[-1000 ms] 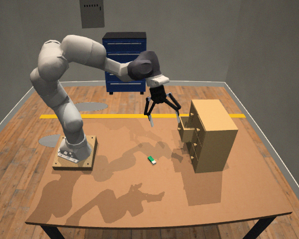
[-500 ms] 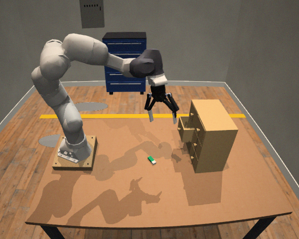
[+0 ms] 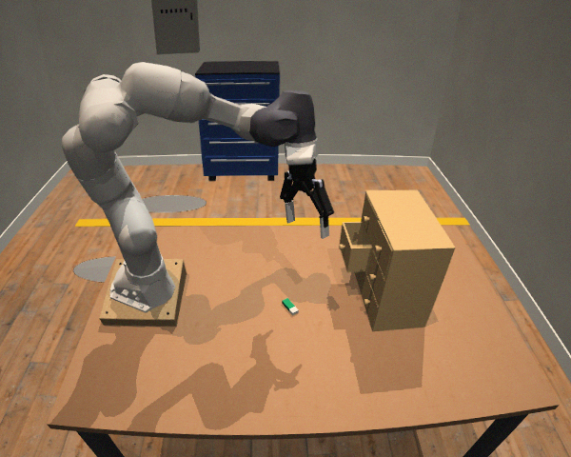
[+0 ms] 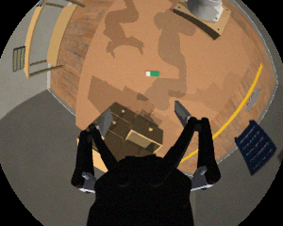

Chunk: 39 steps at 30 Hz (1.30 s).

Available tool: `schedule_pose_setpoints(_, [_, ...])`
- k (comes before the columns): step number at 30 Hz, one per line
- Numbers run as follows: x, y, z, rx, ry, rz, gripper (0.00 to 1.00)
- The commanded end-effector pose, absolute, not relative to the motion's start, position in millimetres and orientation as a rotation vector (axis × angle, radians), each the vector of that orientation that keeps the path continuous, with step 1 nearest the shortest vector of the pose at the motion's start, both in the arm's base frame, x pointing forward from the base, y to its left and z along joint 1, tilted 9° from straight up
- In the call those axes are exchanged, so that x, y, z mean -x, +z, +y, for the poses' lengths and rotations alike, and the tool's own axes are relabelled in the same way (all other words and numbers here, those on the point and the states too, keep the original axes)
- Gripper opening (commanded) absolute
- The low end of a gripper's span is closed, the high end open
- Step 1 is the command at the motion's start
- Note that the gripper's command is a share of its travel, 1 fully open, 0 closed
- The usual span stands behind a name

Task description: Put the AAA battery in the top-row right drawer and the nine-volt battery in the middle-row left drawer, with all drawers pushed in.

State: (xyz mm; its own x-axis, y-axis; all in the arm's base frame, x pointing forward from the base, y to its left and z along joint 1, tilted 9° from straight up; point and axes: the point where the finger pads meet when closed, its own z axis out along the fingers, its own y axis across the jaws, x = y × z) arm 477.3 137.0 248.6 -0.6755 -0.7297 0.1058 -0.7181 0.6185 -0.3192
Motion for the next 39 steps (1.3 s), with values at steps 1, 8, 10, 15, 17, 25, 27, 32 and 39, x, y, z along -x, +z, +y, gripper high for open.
schedule_pose_setpoints(1, [-471, 246, 144, 0.965, -0.468, 2.906, 1.0])
schedule_pose_setpoints(8, [-468, 246, 150, 0.848, -0.426, 2.95, 1.0])
schedule_pose_setpoints(10, [-465, 245, 155, 0.743, -0.389, 2.986, 1.0])
schedule_pose_setpoints(15, [-459, 245, 165, 0.574, -0.331, 3.039, 1.0])
schedule_pose_setpoints(17, [-459, 245, 165, 0.574, -0.331, 3.039, 1.0])
schedule_pose_setpoints(25, [-453, 245, 177, 0.36, -0.259, 3.093, 1.0])
schedule_pose_setpoints(27, [-452, 245, 179, 0.339, -0.253, 3.098, 1.0])
schedule_pose_setpoints(32, [-452, 245, 179, 0.336, -0.252, 3.098, 1.0])
schedule_pose_setpoints(39, [-452, 245, 179, 0.336, -0.252, 3.098, 1.0])
